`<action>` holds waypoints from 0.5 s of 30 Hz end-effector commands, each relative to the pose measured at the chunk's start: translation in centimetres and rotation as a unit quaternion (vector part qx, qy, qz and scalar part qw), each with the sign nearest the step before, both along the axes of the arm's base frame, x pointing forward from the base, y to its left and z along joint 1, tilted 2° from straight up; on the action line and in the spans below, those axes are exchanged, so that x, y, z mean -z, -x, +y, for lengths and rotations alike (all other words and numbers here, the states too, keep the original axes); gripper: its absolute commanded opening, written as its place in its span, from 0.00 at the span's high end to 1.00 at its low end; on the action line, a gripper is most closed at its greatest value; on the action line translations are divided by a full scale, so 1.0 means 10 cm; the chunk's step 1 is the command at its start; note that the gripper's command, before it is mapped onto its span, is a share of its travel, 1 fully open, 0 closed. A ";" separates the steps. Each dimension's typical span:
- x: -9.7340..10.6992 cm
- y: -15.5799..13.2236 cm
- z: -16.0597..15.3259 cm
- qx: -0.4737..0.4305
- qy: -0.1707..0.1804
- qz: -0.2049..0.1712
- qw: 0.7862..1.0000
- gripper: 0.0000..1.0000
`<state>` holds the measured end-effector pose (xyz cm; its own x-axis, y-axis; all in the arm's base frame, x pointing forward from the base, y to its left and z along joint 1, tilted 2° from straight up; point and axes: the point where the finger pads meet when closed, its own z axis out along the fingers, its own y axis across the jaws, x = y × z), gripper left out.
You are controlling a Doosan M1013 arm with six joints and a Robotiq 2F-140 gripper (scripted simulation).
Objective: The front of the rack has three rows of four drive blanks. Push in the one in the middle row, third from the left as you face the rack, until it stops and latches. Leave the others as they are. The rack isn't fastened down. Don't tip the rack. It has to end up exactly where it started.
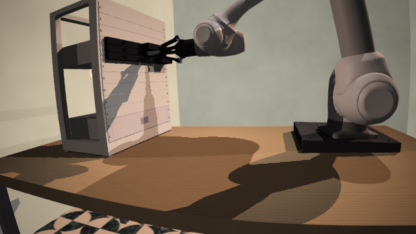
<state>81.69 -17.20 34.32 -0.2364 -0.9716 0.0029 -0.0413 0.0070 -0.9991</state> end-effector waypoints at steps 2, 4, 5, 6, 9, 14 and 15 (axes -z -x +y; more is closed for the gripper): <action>-0.03 -0.04 -0.01 0.000 -0.002 -0.003 1.000 1.00; -0.03 -0.03 -0.01 0.000 -0.002 -0.003 1.000 1.00; -0.04 -0.01 -0.01 0.000 -0.002 -0.003 1.000 1.00; -0.04 0.01 0.00 0.000 -0.002 -0.003 1.000 1.00; -0.04 0.04 0.01 0.000 -0.002 -0.003 1.000 1.00; -0.05 0.28 0.07 0.000 -0.002 -0.003 1.000 1.00; -0.05 0.34 0.08 0.000 -0.002 -0.003 1.000 1.00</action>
